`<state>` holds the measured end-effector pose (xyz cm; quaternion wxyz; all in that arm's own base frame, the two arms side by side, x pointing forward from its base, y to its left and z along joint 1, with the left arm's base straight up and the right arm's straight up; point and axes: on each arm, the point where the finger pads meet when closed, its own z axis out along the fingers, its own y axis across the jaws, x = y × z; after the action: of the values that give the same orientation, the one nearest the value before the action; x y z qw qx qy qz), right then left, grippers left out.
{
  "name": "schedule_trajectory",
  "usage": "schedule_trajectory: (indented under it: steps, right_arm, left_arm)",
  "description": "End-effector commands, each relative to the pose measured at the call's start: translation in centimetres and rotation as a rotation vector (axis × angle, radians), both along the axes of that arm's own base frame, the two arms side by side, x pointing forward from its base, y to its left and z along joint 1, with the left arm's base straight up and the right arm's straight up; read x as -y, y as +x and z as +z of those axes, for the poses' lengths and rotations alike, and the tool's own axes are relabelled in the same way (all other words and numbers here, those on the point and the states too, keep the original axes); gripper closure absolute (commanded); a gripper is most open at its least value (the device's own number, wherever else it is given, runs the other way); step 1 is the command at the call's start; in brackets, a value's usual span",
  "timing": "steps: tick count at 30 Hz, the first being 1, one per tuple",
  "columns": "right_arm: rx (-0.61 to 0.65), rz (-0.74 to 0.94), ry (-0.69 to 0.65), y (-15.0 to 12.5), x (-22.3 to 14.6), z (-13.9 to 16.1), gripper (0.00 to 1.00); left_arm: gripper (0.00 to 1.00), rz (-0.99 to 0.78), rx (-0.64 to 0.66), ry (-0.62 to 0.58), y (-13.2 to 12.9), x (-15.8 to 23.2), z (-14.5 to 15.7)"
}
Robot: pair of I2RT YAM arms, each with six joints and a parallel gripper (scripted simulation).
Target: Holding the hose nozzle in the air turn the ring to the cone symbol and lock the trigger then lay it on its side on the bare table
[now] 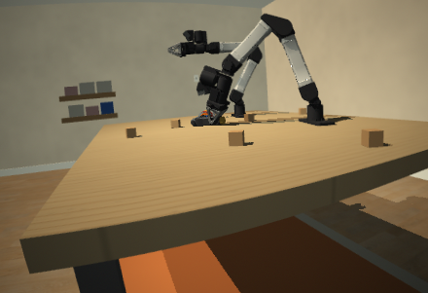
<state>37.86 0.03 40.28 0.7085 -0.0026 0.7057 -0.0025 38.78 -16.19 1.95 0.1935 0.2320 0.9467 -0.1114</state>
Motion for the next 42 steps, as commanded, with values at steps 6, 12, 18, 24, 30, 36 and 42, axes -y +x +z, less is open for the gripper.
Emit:
schedule_trajectory:
  steps: [6, 12, 18, 24, 30, 36, 42]
  right_arm:
    - [0.031, -0.004, -0.006, -0.6, 0.1, 1.1, 0.37]
    - [0.031, -0.004, -0.006, -0.6, 0.1, 1.1, 0.37]
    - [0.031, -0.004, -0.006, -0.6, 0.1, 1.1, 0.37]
    - [0.031, -0.004, -0.006, -0.6, 0.1, 1.1, 0.37]
    - [0.031, -0.004, -0.006, -0.6, 0.1, 1.1, 0.37]
    - [0.031, -0.004, -0.006, -0.6, 0.1, 1.1, 0.37]
    - [0.031, -0.004, -0.006, -0.6, 0.1, 1.1, 0.37]
  left_arm:
    - [0.64, -0.006, 0.008, -0.014, 0.2, 0.3, 0.0]
    - [0.64, -0.007, 0.043, -0.025, 0.7, 0.5, 2.8]
    - [0.64, 0.005, 0.051, -0.033, 1.1, 0.3, 3.7]
    - [0.64, 0.003, 0.068, -0.036, 1.6, 0.5, 4.8]
    - [0.64, -0.003, 0.081, -0.044, 2.0, 1.1, 4.9]
    - [0.64, -0.010, 0.091, -0.048, 1.8, 1.3, 5.2]
    - [0.64, -0.001, 0.043, -0.031, 0.8, 0.6, 3.2]
